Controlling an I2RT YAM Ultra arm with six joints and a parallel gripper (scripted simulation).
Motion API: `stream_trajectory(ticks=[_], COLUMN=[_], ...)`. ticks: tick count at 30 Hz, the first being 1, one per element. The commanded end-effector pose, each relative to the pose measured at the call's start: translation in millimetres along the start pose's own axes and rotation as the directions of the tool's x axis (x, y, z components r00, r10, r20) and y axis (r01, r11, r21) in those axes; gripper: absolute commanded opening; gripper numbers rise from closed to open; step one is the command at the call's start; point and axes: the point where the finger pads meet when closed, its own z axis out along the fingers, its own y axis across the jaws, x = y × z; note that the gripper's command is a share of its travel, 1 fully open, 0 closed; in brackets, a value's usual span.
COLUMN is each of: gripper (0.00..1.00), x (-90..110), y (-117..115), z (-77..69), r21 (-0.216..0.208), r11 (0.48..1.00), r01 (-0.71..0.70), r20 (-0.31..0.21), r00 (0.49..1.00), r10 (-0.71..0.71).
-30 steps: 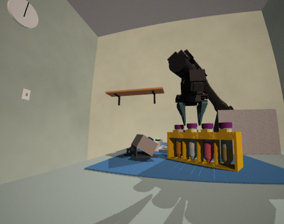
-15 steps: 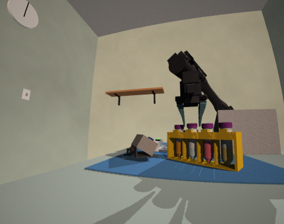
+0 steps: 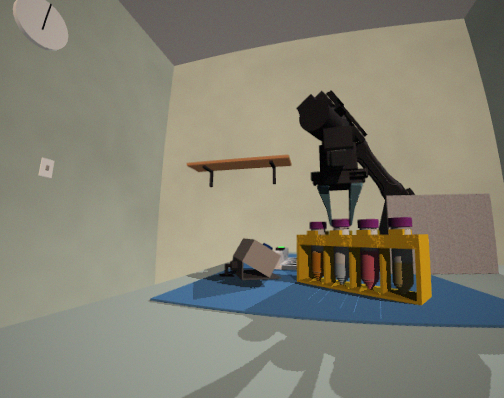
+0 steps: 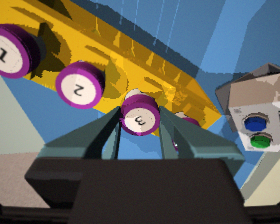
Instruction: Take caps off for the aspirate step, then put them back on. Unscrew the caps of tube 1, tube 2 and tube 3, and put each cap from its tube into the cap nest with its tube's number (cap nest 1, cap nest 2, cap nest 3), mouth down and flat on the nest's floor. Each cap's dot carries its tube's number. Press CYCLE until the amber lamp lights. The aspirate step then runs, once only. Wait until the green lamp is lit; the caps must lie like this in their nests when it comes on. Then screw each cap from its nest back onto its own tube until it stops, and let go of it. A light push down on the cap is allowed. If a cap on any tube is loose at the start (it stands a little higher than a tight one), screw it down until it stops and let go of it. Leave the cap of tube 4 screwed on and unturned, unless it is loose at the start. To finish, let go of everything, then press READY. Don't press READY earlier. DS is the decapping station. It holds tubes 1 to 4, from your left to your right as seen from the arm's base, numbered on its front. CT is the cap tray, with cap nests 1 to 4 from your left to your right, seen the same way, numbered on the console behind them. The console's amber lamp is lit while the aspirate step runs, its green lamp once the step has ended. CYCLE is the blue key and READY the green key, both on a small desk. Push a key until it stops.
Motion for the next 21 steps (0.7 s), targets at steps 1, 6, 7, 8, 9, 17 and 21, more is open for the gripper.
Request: stream_trajectory(ticks=[1, 6, 7, 8, 9, 17, 21], gripper=[0.00, 0.00, 0.00, 0.00, 0.00, 0.00, 0.00], x=[-1.9, -1.9, -1.9, -1.9, -1.8, -1.8, -1.8], y=[-1.8, -1.8, -1.8, -1.8, -1.7, -1.8, -1.8], z=[-5.2, -5.2, -5.2, -5.2, -5.2, -4.8, -4.7], r21=[0.009, 0.009, 0.009, 0.009, 0.009, 0.006, 0.004], r11=[1.000, 1.000, 1.000, 1.000, 0.999, 0.972, 0.932], r01=[-0.004, -0.004, -0.004, -0.004, -0.038, -0.236, -0.363], r20=[0.014, 0.014, 0.014, 0.014, 0.014, 0.016, 0.017], r00=[1.000, 1.000, 1.000, 1.000, 0.999, 0.972, 0.932], r10=[0.004, 0.004, 0.004, 0.004, 0.038, 0.235, 0.363])
